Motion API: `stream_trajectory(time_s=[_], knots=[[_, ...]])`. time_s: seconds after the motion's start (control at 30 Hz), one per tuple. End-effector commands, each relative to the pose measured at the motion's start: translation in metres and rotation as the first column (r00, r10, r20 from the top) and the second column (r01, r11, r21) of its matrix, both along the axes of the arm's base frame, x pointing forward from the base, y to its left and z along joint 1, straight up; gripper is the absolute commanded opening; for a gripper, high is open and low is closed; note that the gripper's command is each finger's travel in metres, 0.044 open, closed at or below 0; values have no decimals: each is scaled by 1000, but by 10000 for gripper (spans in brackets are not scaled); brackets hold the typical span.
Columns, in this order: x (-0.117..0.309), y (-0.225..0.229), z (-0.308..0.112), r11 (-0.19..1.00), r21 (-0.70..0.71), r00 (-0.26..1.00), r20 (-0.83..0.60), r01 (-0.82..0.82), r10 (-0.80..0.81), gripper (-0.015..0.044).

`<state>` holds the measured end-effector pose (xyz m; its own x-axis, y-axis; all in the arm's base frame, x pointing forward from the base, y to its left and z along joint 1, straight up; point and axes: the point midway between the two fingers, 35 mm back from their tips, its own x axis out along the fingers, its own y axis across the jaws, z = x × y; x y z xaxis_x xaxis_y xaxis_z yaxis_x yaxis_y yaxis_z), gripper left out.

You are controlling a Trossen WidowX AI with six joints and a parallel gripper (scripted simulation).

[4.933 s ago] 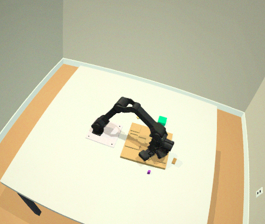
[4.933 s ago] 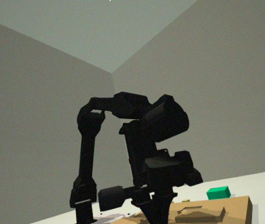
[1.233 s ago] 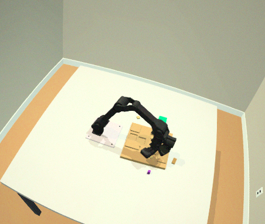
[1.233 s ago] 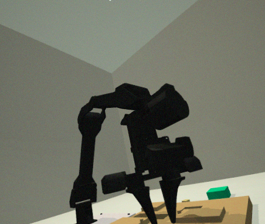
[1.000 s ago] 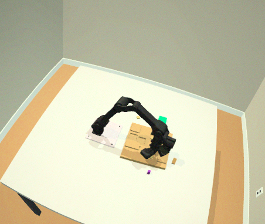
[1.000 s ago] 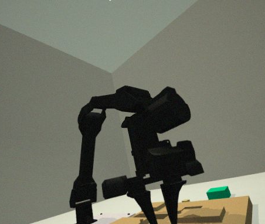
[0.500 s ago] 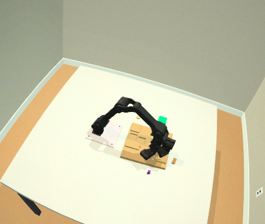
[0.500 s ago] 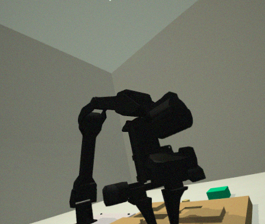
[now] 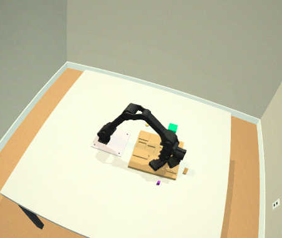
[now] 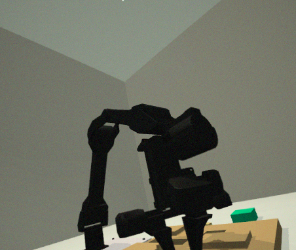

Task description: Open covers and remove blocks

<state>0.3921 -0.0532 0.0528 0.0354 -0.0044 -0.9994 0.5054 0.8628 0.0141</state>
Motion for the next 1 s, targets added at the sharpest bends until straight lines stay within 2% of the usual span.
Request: stream_trajectory(time_s=[0.0, 0.33, 0.97], knots=[[-2, 1, -4, 1000, 3, 1000, -7, -1, 1, 144], [0, 0, -1, 1000, 0, 1000, -1, 0, 0, 80], [0, 0, 18, 1000, 1, 1000, -3, 0, 0, 80]])
